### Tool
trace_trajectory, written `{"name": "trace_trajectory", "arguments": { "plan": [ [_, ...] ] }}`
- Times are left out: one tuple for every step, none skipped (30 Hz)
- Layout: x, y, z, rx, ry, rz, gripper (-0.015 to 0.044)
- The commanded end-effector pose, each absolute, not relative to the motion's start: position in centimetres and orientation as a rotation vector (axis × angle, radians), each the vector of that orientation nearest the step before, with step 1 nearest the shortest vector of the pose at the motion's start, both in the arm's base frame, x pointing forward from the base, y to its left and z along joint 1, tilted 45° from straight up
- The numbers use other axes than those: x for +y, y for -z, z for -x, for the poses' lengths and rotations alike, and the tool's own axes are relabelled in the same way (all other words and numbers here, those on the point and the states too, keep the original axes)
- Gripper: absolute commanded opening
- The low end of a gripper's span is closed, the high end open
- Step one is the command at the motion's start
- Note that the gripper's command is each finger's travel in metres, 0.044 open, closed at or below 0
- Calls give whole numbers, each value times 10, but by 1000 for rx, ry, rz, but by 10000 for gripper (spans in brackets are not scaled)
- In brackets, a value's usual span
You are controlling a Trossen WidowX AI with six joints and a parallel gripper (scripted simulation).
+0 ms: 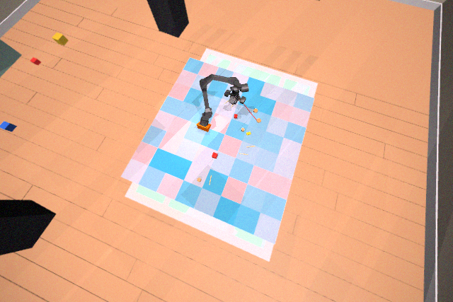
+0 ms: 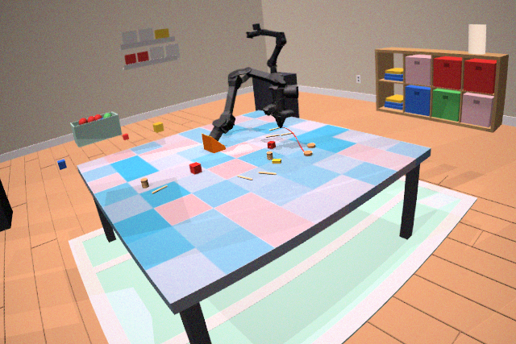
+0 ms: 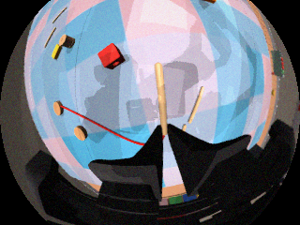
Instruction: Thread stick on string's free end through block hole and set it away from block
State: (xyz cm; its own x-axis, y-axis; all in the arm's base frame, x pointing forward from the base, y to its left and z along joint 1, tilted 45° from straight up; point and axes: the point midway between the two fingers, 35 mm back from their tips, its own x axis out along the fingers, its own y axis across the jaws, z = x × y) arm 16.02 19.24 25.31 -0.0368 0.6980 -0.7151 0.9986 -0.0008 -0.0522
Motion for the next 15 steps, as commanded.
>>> {"name": "trace_trajectory", "arguments": {
  "plan": [
    [196,-256,-162,1785,751,-1724,0],
    [197,-257,-163,1786,742,-1719,0],
    [198,-258,-163,1787,733,-1714,0],
    [199,-259,-163,1788,724,-1708,0],
    [200,-259,-163,1789,715,-1703,0],
    [201,-260,-163,1790,705,-1698,0],
    [202,-261,-163,1790,696,-1693,0],
    [203,-262,-163,1791,687,-1688,0],
    [204,-263,-164,1792,678,-1683,0],
    [205,-264,-164,1793,669,-1678,0],
    [206,-265,-164,1793,660,-1672,0],
    [207,-265,-164,1794,651,-1667,0],
    [207,-266,-164,1795,642,-1662,0],
    [208,-267,-164,1795,633,-1657,0],
    [209,-268,-164,1796,624,-1652,0]
  ]
}}
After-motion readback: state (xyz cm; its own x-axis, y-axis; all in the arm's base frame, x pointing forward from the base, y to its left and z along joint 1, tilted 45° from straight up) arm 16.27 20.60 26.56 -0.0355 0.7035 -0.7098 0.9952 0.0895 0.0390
